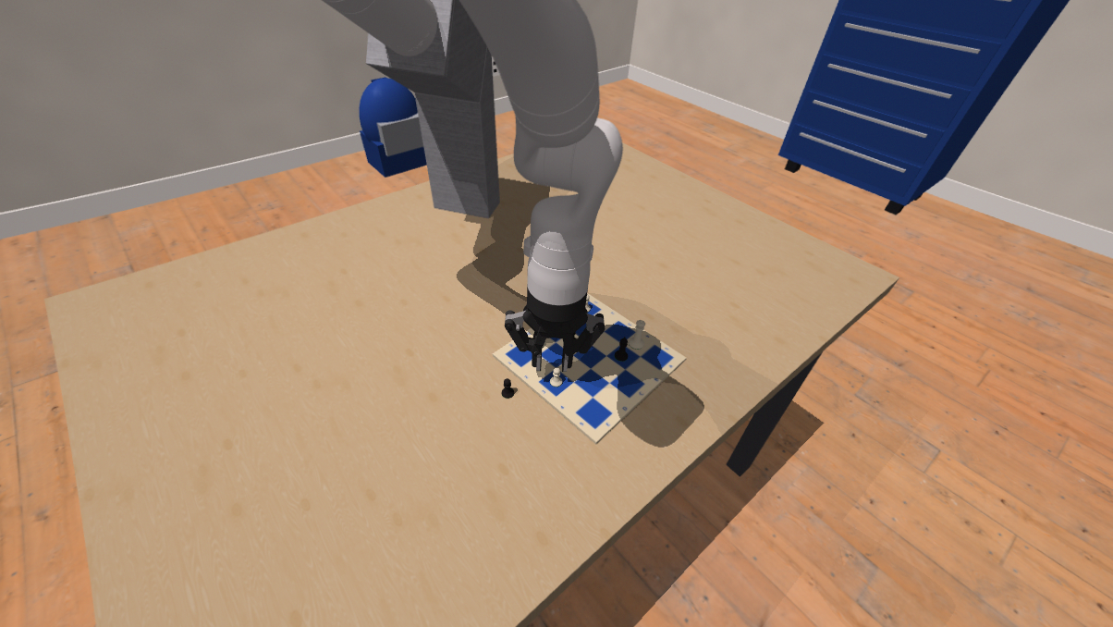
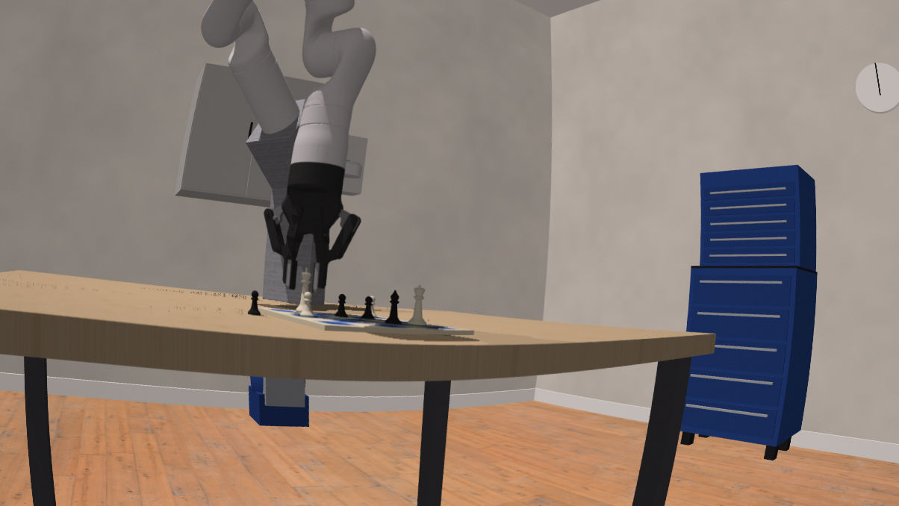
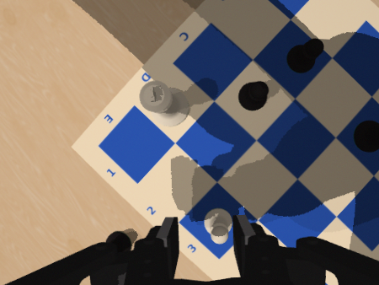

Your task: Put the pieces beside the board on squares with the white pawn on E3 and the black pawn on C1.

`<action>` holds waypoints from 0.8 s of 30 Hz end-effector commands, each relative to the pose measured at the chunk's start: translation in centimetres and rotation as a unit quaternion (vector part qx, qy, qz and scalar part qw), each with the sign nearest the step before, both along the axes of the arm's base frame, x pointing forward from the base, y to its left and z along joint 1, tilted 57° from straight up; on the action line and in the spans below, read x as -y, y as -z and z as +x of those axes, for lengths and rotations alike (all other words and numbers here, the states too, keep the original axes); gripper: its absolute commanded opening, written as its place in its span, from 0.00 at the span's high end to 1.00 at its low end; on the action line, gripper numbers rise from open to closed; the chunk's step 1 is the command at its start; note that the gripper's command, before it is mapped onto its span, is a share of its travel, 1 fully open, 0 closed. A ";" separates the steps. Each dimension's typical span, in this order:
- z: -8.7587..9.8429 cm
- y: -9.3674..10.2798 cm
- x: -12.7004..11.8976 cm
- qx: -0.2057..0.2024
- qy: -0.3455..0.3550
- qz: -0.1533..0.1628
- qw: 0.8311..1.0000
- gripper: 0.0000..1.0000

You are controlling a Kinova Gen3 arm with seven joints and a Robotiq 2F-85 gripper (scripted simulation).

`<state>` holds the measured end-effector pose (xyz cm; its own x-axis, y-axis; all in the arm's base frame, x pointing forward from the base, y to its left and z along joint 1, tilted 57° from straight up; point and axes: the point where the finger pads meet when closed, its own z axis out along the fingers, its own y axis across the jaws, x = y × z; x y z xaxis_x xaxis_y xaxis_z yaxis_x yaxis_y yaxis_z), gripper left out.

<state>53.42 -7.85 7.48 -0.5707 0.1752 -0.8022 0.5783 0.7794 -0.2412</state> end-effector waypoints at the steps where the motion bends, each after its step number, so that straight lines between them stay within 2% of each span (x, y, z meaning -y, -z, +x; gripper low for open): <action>1: -0.6 -1.2 -1.8 0.003 -0.009 0.004 1.000 0.66; 10: -2.9 -3.3 -4.1 0.003 -0.009 0.004 1.000 0.66; 19: -3.3 -3.7 -4.5 0.003 -0.009 0.004 1.000 0.66; 20: -3.3 -3.7 -4.5 0.003 -0.009 0.004 1.000 0.00; 24: -3.3 -3.7 -4.5 0.003 -0.009 0.004 1.000 0.00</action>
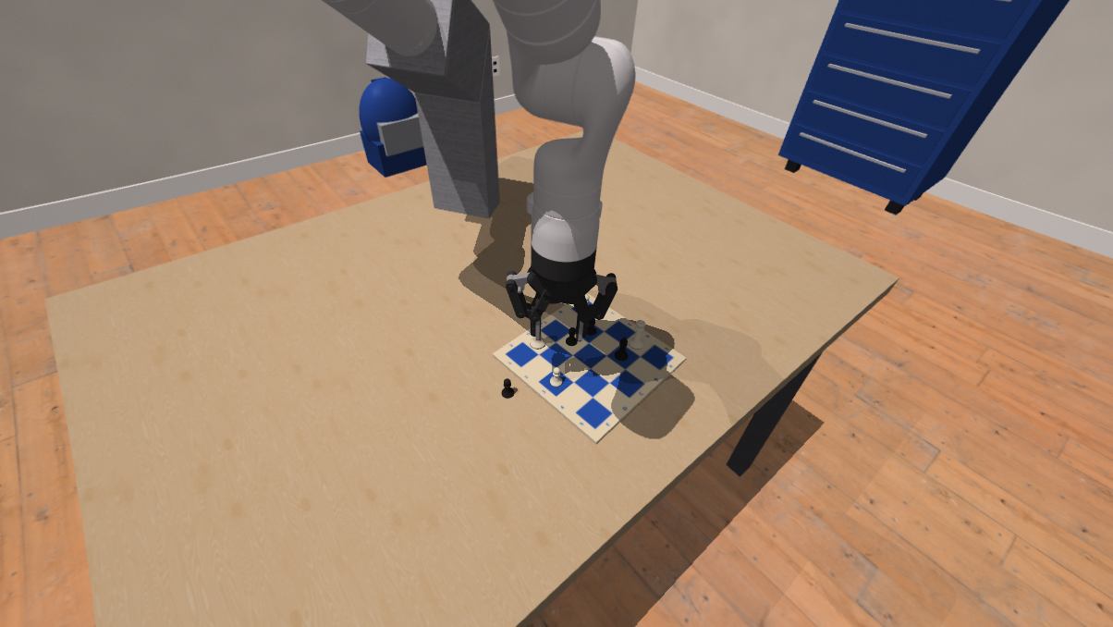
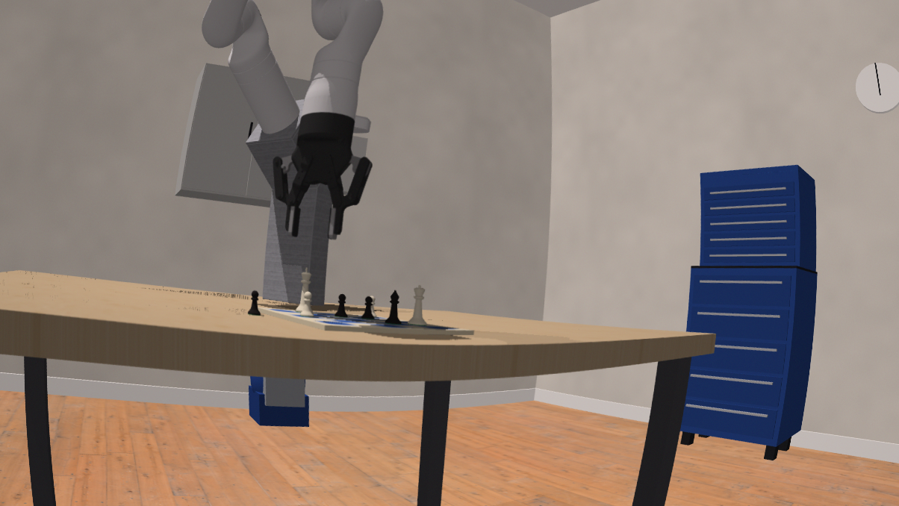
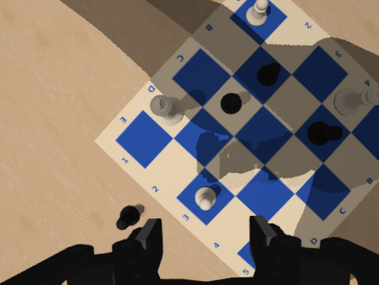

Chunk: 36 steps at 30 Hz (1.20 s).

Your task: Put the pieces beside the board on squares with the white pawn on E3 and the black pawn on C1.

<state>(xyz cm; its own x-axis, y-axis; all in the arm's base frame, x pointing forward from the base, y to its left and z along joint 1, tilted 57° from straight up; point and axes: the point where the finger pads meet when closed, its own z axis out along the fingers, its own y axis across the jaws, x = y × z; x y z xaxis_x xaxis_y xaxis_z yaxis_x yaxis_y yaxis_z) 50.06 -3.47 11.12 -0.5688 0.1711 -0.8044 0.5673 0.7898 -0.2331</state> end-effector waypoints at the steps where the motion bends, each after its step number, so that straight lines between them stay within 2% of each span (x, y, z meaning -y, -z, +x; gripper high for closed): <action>1: 0.0 -0.1 -0.1 0.001 -0.001 0.001 1.000 0.00; 23: 0.0 -0.1 0.1 -0.007 -0.009 -0.007 1.000 0.00; 29: -0.2 -0.6 1.1 -0.045 -0.046 -0.049 0.997 0.00; 36: -0.8 -1.3 3.2 -0.125 -0.123 -0.133 0.975 0.00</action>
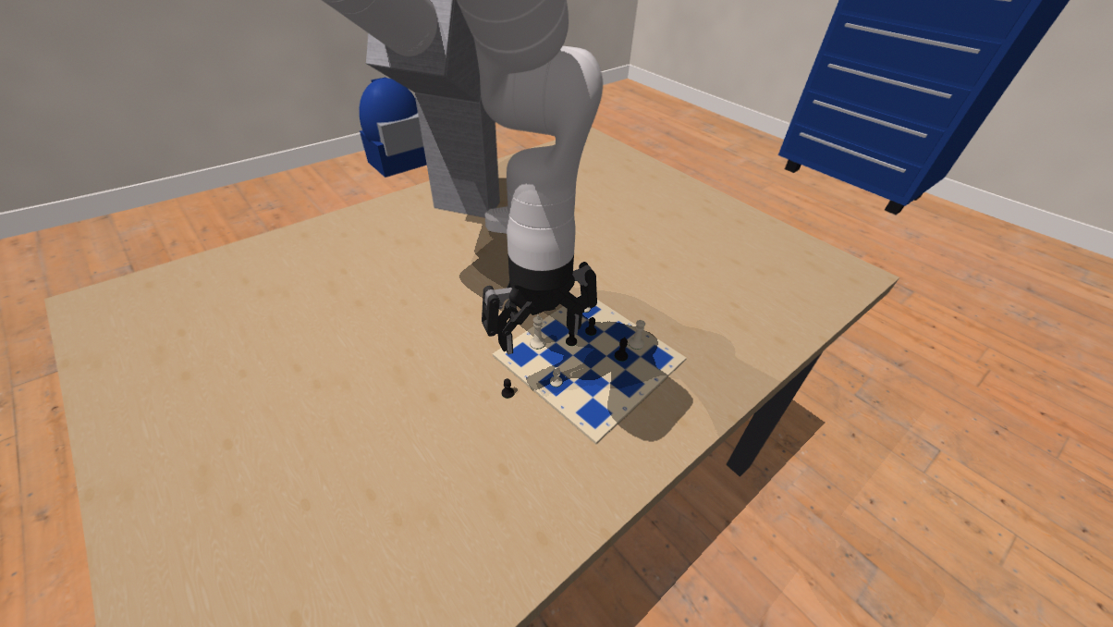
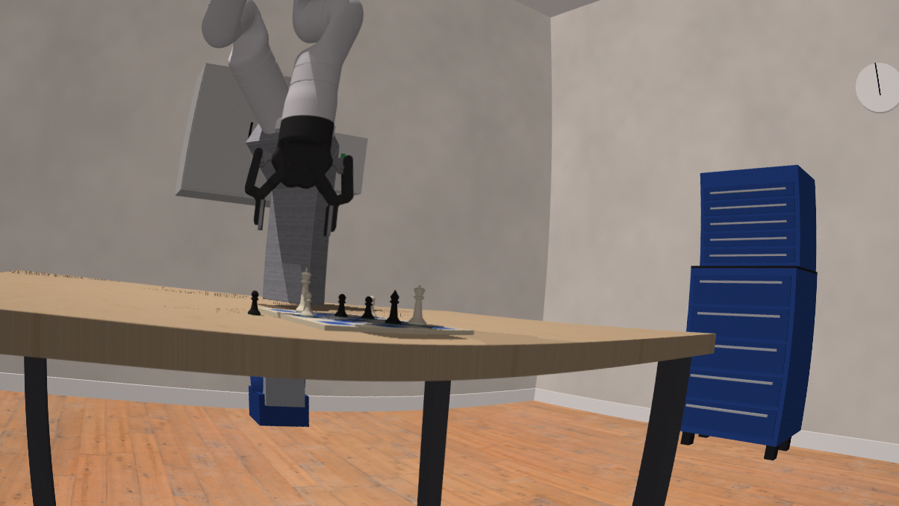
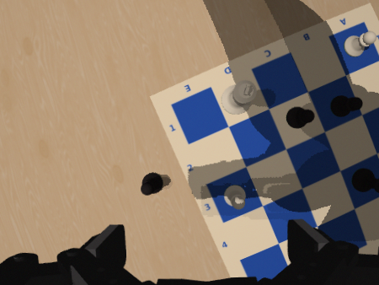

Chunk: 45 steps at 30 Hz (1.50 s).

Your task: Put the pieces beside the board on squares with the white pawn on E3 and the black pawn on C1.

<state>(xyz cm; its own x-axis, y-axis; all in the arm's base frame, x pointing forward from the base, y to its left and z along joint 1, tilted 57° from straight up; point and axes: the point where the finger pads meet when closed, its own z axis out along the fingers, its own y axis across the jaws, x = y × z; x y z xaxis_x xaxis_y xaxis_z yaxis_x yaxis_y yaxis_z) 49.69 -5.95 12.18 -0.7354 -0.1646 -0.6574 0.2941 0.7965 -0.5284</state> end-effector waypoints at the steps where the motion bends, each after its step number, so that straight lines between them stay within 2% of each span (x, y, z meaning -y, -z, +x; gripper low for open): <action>1: -0.5 -0.4 1.0 -0.027 -0.019 -0.026 0.999 0.00; 3: -0.5 -0.4 1.0 -0.027 -0.019 -0.026 0.999 0.00; 9: -1.3 -0.9 2.8 -0.100 -0.085 -0.100 0.986 0.00; 14: -1.9 -1.1 3.7 -0.142 -0.121 -0.140 0.973 0.00; 18: -2.1 -1.2 4.1 -0.156 -0.133 -0.154 0.967 0.00; 24: -2.1 -1.2 4.1 -0.159 -0.136 -0.156 0.965 0.00; 25: -2.1 -1.2 4.1 -0.159 -0.136 -0.156 0.965 0.66; 45: -2.1 -1.2 4.1 -0.159 -0.136 -0.156 0.965 0.66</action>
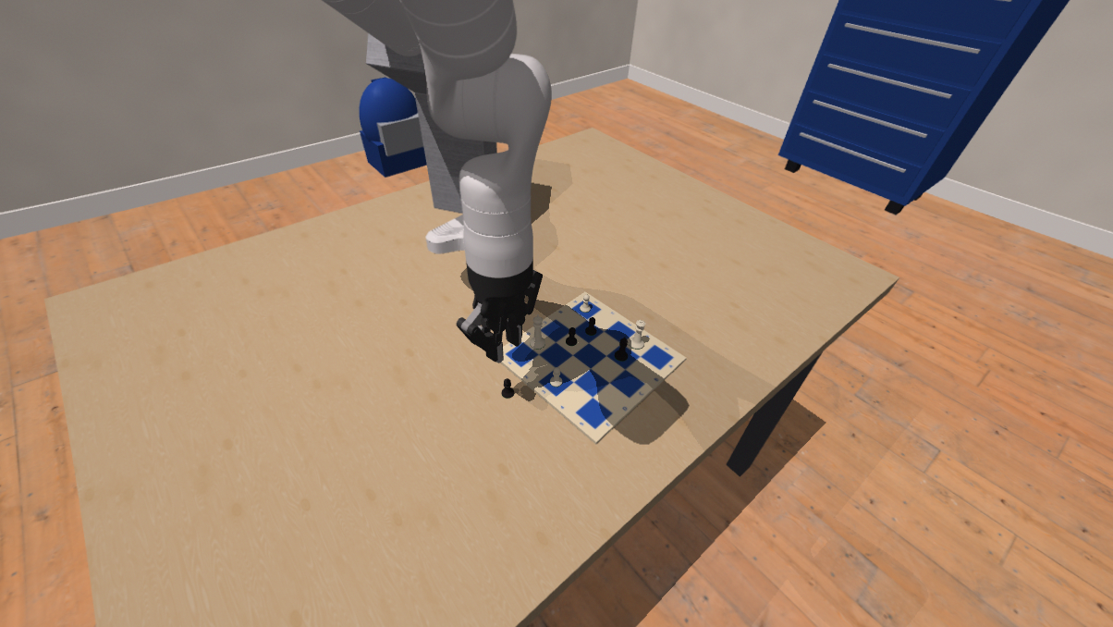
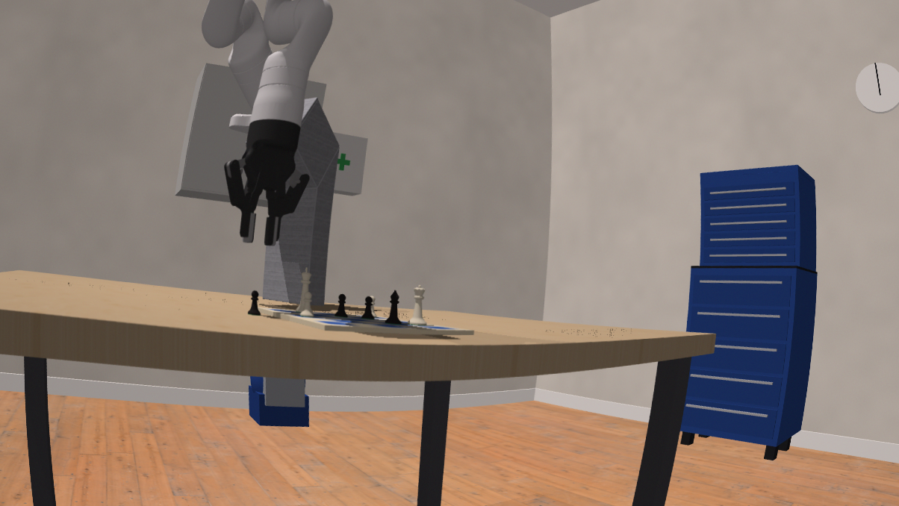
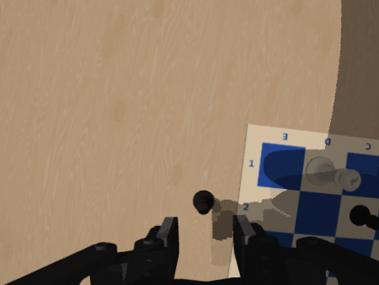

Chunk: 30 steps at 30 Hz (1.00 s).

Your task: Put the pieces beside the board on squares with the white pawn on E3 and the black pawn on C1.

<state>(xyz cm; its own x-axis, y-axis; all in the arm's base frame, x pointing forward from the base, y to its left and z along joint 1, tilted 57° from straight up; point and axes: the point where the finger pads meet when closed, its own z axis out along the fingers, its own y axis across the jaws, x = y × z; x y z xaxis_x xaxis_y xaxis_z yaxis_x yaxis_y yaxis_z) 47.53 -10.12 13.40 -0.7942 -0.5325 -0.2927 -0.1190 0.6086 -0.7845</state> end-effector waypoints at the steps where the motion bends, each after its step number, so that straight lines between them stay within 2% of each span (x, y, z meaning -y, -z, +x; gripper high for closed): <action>1: 0.0 0.0 -0.1 0.000 0.000 0.000 1.000 0.66; 30: 0.3 0.2 0.2 0.000 -0.001 0.000 1.000 0.66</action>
<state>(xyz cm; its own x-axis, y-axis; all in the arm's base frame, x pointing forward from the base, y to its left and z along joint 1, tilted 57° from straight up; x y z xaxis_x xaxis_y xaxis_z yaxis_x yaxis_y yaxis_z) 47.77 -10.18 13.26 -0.7922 -0.5349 -0.2940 -0.1201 0.6089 -0.7841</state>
